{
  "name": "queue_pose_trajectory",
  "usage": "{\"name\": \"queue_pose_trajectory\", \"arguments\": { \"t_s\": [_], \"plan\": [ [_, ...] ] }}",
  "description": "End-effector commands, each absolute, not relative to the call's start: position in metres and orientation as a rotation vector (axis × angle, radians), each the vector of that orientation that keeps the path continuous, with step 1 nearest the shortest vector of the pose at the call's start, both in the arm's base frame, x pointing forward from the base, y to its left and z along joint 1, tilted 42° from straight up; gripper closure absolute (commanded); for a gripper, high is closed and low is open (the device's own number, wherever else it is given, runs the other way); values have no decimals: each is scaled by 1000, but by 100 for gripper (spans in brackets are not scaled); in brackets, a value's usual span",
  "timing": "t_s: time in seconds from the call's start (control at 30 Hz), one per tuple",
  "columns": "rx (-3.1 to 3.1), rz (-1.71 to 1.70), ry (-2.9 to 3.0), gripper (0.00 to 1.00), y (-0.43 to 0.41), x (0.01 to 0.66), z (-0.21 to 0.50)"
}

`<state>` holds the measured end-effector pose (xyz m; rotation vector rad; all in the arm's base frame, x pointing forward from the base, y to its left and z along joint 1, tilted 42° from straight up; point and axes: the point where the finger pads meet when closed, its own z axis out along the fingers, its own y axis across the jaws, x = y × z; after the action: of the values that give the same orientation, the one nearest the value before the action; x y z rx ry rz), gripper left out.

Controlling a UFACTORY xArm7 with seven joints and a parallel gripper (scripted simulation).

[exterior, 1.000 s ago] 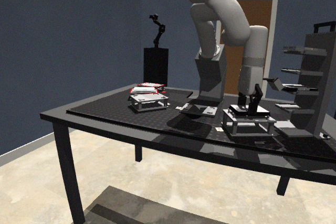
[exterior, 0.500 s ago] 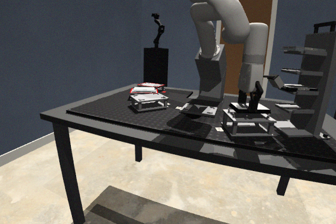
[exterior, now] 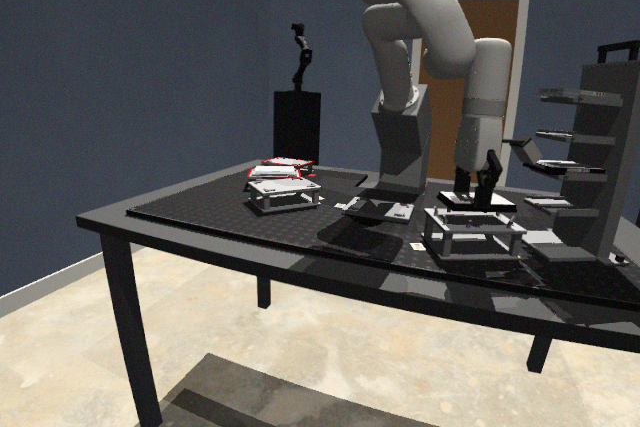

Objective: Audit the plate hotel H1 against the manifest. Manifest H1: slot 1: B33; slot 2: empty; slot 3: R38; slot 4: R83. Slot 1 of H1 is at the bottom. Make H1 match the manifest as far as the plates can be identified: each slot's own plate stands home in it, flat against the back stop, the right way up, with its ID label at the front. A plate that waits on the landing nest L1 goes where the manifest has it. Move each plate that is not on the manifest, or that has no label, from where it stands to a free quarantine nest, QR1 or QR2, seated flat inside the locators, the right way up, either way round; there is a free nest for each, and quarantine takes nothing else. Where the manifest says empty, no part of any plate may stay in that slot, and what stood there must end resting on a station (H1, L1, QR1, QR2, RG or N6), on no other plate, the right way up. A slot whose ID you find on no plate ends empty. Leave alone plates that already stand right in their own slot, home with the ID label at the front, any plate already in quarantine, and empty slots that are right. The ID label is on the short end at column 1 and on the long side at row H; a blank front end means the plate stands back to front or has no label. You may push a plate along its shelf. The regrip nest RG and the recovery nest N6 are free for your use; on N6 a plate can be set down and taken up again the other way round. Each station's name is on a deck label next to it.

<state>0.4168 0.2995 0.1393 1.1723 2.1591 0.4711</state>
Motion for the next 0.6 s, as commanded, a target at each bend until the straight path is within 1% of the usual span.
{"name": "queue_pose_trajectory", "arguments": {
  "t_s": [0.0,0.57],
  "plan": [
    [1170,474,2159,100,301,416,141],
    [1170,474,2159,100,301,411,146]
  ]
}}
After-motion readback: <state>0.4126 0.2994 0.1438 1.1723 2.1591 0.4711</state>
